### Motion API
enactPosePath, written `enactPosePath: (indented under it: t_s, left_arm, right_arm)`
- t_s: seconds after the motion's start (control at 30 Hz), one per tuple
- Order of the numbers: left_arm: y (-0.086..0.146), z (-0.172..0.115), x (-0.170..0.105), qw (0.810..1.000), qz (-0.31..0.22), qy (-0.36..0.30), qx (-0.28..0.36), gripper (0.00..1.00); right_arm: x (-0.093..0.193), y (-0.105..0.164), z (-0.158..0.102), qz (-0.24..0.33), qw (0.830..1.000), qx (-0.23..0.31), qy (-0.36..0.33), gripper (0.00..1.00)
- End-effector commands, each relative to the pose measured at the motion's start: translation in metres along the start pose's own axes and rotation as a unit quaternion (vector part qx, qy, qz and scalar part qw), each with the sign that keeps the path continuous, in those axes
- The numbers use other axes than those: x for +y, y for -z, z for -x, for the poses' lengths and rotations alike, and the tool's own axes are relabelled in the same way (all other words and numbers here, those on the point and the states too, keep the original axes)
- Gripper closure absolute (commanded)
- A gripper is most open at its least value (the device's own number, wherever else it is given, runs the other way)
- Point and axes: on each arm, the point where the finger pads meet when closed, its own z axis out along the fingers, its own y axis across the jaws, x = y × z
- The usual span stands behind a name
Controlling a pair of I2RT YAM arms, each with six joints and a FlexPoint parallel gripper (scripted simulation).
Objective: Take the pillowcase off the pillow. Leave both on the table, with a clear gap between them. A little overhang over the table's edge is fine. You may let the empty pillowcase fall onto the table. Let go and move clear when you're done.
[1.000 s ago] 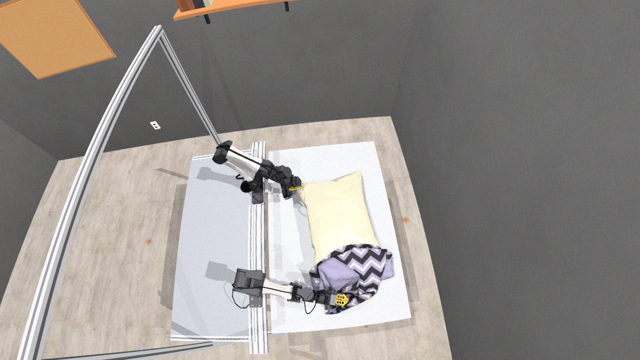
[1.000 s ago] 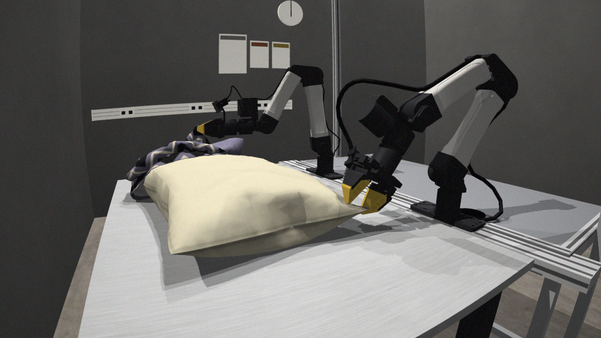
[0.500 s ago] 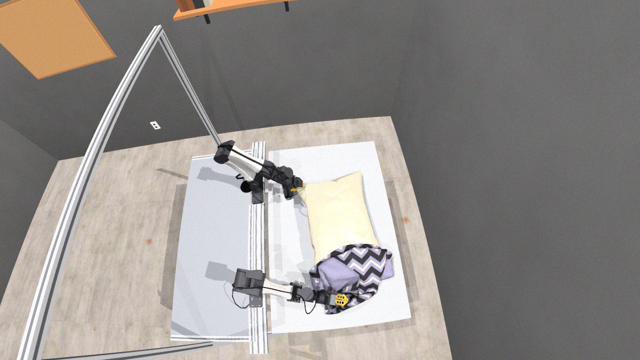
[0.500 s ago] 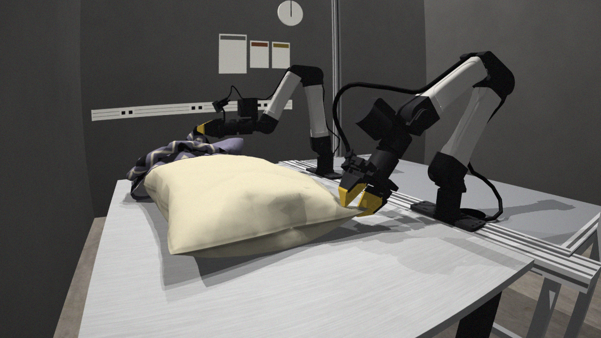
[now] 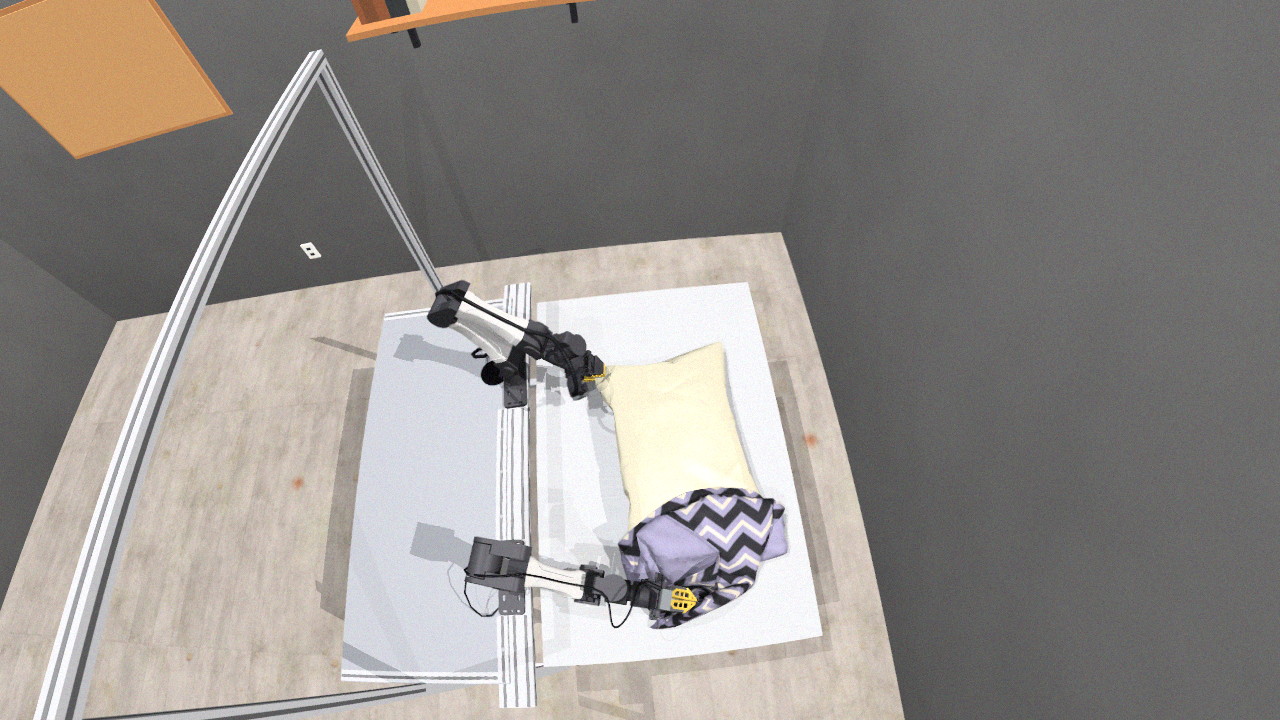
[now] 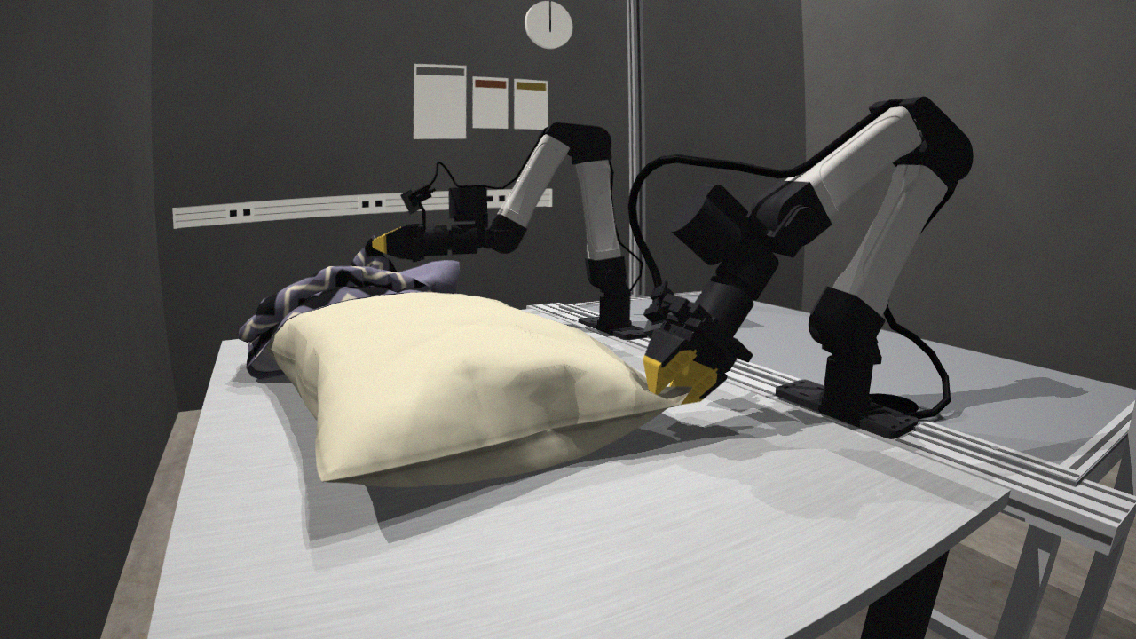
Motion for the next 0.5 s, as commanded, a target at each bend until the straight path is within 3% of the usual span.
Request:
enactPosePath:
  t_s: [0.0,0.3,0.47]
  left_arm:
    - [0.0026,0.0053,0.0081,1.000,0.016,-0.005,-0.009,0.80]
    - [0.0025,0.0049,0.0068,1.000,0.013,-0.005,-0.008,0.93]
    - [0.0025,0.0046,0.0056,1.000,0.011,-0.006,-0.008,0.93]
  right_arm:
    - [0.0026,-0.0048,-0.0001,0.004,1.000,-0.002,0.001,1.00]
    - [0.0026,-0.0048,-0.0001,0.004,1.000,-0.002,0.001,1.00]
    - [0.0026,-0.0048,-0.0001,0.004,1.000,-0.002,0.001,1.00]
